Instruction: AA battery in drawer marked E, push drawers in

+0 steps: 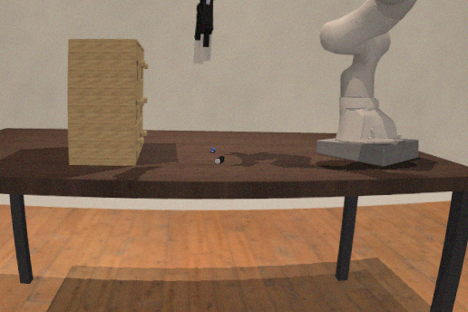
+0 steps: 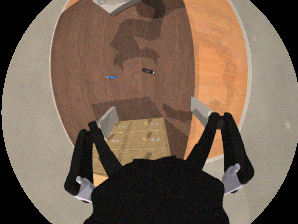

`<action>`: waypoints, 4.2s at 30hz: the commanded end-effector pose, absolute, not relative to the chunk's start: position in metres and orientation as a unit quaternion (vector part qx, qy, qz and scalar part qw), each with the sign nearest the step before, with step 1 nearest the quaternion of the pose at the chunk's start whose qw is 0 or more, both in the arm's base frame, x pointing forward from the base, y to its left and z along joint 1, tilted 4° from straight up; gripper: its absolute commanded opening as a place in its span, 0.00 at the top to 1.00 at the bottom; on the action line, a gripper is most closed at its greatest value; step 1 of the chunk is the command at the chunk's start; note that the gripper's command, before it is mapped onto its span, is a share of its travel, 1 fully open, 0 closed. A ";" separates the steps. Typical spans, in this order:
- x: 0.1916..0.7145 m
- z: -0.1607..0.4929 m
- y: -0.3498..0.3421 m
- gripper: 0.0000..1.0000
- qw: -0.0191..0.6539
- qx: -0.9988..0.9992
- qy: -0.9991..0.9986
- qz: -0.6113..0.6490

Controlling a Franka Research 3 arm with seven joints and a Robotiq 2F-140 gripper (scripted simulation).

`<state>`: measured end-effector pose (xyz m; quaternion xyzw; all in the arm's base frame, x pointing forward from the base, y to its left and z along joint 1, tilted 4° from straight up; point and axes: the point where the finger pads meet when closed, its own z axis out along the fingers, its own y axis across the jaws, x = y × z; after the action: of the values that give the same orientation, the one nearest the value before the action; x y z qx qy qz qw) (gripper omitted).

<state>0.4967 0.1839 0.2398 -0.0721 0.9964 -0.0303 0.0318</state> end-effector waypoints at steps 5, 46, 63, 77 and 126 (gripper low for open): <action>0.490 0.238 0.184 0.00 0.019 -0.058 0.998 -0.029; 0.490 0.238 0.185 0.00 0.020 -0.061 0.998 -0.027; 0.495 0.280 0.123 0.00 0.020 -0.060 0.998 -0.028; 0.502 0.336 0.041 0.00 0.019 -0.058 0.998 -0.029; 0.585 0.264 0.041 0.00 0.417 -0.065 0.906 -0.003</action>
<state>0.5595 0.0451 0.2554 -0.0146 0.9440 0.0095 0.3296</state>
